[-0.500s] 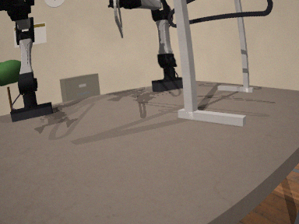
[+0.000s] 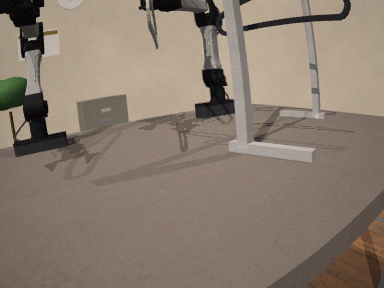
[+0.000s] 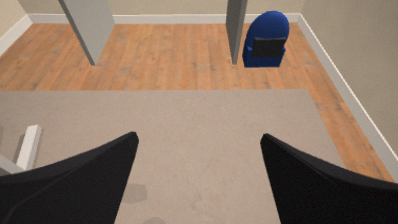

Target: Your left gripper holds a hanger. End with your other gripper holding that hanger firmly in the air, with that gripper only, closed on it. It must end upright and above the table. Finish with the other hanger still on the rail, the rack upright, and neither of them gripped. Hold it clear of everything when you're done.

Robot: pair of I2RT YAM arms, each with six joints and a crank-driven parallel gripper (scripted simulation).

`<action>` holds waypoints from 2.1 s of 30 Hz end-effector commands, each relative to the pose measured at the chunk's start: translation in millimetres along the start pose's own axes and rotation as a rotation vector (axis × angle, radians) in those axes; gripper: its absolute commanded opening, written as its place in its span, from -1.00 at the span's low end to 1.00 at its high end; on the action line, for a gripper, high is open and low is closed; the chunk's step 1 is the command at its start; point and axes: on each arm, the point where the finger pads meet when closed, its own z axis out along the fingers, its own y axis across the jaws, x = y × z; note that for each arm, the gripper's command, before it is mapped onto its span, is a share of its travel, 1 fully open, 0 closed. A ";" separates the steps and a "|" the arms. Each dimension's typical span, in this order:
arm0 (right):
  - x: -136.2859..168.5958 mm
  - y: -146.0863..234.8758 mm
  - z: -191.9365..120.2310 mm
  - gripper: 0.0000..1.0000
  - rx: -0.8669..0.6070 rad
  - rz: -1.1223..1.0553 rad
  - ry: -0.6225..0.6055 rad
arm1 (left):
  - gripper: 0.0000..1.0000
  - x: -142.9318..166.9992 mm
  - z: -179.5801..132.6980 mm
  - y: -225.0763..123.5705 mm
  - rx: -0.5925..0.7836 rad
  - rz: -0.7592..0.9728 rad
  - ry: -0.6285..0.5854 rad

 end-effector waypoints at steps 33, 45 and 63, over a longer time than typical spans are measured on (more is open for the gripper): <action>-29.9 231.0 -124.7 1.00 -1.001 0.276 -0.507 | -0.97 -7.3 -1.5 1.0 0.000 -0.014 -0.015; -14.5 273.5 -133.1 1.00 -1.141 0.316 -0.485 | -0.97 -7.3 -1.5 1.0 0.000 -0.014 -0.015; -14.9 271.4 -130.6 1.00 -1.125 0.312 -0.486 | -0.97 -7.3 -1.5 1.0 0.000 -0.014 -0.015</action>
